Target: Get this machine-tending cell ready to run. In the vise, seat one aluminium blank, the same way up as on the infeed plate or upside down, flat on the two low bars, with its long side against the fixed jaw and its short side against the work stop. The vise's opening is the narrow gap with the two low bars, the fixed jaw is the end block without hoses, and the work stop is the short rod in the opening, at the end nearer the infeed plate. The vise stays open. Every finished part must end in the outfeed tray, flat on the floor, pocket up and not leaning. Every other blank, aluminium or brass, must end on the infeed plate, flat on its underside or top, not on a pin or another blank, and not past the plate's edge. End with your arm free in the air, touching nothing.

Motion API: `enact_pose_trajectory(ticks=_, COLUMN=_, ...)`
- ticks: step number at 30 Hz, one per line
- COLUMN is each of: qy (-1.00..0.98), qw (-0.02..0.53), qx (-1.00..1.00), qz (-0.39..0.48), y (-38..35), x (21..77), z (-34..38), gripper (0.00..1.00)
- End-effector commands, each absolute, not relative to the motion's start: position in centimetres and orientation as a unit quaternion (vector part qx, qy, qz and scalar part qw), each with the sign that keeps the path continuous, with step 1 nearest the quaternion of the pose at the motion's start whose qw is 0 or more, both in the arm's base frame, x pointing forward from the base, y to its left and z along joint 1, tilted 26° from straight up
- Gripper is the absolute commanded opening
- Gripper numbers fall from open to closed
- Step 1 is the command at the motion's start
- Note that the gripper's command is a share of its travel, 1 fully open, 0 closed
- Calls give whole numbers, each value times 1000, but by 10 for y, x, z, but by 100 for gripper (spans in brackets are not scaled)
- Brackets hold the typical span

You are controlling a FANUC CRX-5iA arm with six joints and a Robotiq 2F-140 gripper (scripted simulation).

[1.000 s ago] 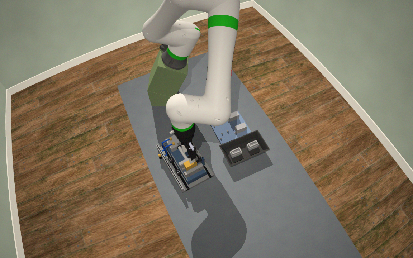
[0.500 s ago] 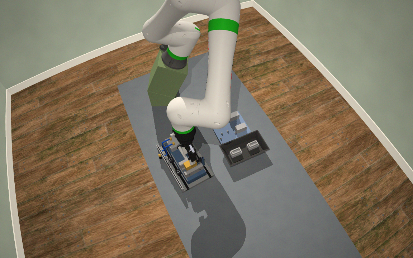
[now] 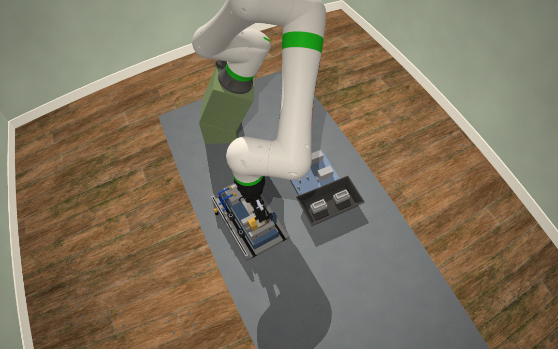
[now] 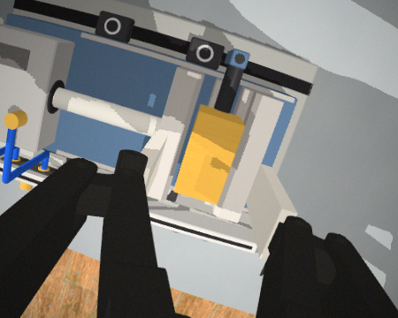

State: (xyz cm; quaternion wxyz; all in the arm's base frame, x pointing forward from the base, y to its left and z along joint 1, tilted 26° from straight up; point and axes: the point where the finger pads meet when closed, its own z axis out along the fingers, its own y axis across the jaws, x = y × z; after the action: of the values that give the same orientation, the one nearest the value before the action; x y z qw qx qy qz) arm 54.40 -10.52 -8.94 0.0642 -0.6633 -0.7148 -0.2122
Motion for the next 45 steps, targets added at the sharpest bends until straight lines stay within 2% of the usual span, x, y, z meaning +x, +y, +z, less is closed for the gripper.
enact_pose_trajectory(ticks=1, qy=-715, qw=64, qx=-663, qz=-212, y=-104, x=545, z=-93, gripper=40)
enact_pose_trajectory(ticks=45, qy=-715, qw=64, qx=-663, qz=-212, y=-100, x=547, z=-101, gripper=40)
